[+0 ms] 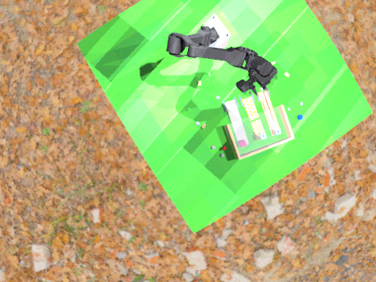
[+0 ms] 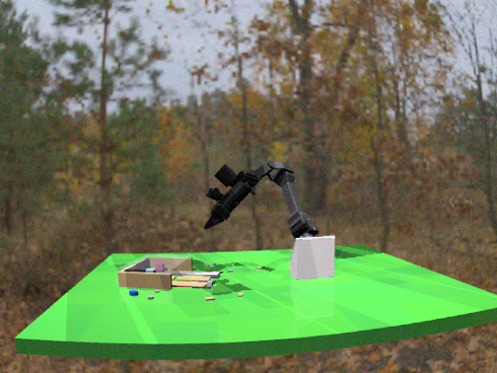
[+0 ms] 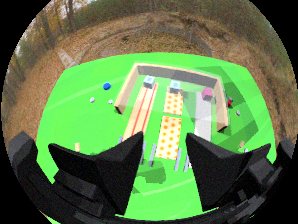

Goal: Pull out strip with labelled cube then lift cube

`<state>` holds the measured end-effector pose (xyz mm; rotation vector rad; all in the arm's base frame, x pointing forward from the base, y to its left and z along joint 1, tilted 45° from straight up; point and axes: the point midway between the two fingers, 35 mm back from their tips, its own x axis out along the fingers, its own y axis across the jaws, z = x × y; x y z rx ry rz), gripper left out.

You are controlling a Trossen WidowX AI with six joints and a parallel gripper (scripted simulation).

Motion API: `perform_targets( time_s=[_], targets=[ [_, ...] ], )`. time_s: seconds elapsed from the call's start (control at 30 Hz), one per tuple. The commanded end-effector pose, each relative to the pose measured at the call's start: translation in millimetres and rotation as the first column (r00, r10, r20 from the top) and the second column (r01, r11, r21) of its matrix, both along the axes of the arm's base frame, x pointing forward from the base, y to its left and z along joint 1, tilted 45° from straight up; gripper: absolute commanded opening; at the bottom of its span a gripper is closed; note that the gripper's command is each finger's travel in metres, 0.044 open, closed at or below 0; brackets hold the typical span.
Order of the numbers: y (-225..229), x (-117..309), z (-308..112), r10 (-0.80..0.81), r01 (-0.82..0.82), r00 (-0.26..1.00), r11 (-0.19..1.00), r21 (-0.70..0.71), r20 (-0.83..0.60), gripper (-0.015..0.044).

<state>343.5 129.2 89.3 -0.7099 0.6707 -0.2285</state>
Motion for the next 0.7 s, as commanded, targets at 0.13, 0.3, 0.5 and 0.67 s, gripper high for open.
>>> perform_targets(
  time_s=[0.13,0.3,0.5,0.67],
  targets=[
    [9.0,38.1,-36.9,-0.170,0.178,0.971,0.984,0.029,-0.170,0.0006],
    [6.9,54.9,-66.1,-0.307,0.323,0.911,0.946,0.013,-0.275,0.0000],
    [-3.3,64.6,-101.9,-0.484,0.505,0.792,0.862,-0.047,-0.372,0.0000],
    [-12.8,63.5,-121.6,-0.587,0.604,0.700,0.791,-0.101,-0.407,0.0000]
  ],
)
